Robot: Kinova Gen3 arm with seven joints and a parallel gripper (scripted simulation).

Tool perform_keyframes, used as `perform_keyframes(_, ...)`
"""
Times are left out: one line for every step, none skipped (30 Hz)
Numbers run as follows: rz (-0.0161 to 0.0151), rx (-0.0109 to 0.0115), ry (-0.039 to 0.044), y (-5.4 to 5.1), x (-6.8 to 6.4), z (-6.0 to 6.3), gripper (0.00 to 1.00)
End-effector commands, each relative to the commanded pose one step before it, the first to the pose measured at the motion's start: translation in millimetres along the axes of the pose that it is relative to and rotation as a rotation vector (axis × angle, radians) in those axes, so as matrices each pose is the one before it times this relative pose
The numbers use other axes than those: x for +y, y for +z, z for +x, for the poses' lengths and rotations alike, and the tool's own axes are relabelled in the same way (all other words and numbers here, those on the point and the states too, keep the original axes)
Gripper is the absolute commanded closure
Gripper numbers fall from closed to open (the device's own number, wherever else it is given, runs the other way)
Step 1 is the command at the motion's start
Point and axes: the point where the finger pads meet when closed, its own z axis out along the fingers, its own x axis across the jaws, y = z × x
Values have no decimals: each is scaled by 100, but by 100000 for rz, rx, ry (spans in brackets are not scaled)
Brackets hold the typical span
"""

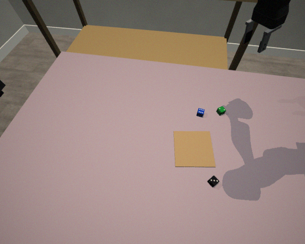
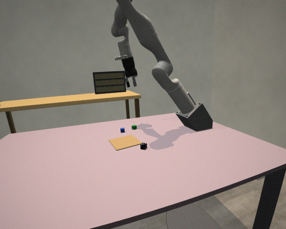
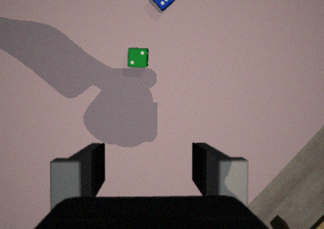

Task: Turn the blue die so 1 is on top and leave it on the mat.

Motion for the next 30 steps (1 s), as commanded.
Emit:
perform_keyframes(-50, 116, 12, -34, 22, 25, 0)
perform_keyframes(0, 0, 0, 0, 0, 0, 0)
perform_keyframes(1, 0, -2, 0, 0, 0, 0)
perform_keyframes(3, 1, -14, 1, -1, 0, 0)
perform_keyframes(7, 3, -37, 3, -2, 1, 0)
perform_keyframes(14, 7, -71, 5, -5, 2, 0)
perform_keyframes(23, 11, -114, 8, -8, 3, 0)
perform_keyframes(33, 15, -166, 11, -11, 4, 0)
perform_keyframes(45, 21, -227, 16, -15, 5, 0)
perform_keyframes(59, 28, -296, 20, -20, 7, 0)
perform_keyframes(74, 35, -371, 25, -24, 8, 0)
perform_keyframes(90, 43, -452, 31, -30, 10, 0)
perform_keyframes(106, 52, -539, 37, -35, 12, 0)
perform_keyframes(124, 61, -632, 43, -41, 15, 0)
perform_keyframes(142, 71, -728, 50, -47, 17, 0)
perform_keyframes(161, 82, -828, 57, -53, 19, 0)
perform_keyframes(180, 93, -931, 64, -60, 22, 0)
perform_keyframes(0, 0, 0, 0, 0, 0, 0)
perform_keyframes(0, 0, 0, 0, 0, 0, 0)
perform_keyframes(199, 105, -1037, 72, -66, 25, 0)
perform_keyframes(217, 118, -1145, 79, -72, 28, 0)
perform_keyframes(236, 131, -1254, 87, -78, 31, 0)
perform_keyframes(253, 145, -1364, 95, -84, 34, 0)
perform_keyframes(271, 160, -1474, 103, -89, 37, 0)
perform_keyframes(287, 175, -1584, 111, -95, 40, 0)
perform_keyframes(302, 190, -1693, 119, -100, 44, 0)
perform_keyframes(316, 206, -1801, 127, -104, 47, 0)
perform_keyframes(329, 223, -1908, 135, -108, 51, 0)
perform_keyframes(340, 239, -2012, 143, -112, 54, 0)
perform_keyframes(350, 256, -2114, 150, -115, 58, 0)
